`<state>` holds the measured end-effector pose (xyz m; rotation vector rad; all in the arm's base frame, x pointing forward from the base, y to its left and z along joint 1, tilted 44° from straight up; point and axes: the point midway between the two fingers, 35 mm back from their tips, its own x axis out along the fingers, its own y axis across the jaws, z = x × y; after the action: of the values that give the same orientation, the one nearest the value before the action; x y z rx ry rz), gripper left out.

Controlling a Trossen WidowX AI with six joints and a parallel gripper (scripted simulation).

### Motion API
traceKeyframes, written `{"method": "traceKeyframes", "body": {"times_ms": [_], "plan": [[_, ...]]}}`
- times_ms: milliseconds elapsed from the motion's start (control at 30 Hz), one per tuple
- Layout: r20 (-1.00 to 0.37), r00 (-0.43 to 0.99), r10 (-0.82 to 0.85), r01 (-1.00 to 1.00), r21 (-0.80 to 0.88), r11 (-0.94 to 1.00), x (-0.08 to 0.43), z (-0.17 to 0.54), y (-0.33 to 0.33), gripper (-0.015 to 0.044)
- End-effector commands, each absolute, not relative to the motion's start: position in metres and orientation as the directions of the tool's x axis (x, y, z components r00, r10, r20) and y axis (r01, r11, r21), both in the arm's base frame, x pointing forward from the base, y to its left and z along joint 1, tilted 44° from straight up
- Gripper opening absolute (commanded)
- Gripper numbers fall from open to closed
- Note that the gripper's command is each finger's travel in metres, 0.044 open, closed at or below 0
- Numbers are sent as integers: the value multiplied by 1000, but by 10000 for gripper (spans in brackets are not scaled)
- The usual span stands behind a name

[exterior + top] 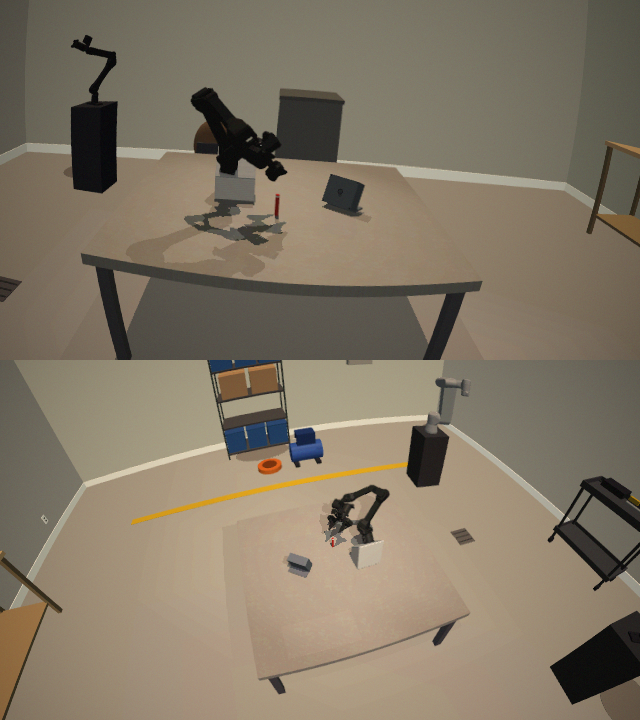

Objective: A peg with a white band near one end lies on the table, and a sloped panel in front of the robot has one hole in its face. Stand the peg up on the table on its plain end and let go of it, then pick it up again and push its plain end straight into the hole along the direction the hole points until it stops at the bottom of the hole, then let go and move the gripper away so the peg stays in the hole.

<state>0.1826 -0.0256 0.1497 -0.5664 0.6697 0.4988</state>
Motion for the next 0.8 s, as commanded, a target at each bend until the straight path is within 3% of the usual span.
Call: {"method": "traceKeyframes", "body": {"times_ms": [0, 367, 767], "plan": [[-769, 603, 213, -592, -253, 765, 182, 139, -28, 440], [-927, 371, 59, -536, -162, 829, 178, 117, -37, 440], [-961, 149, -232, -479, -276, 834, 179, 109, -53, 440]]}}
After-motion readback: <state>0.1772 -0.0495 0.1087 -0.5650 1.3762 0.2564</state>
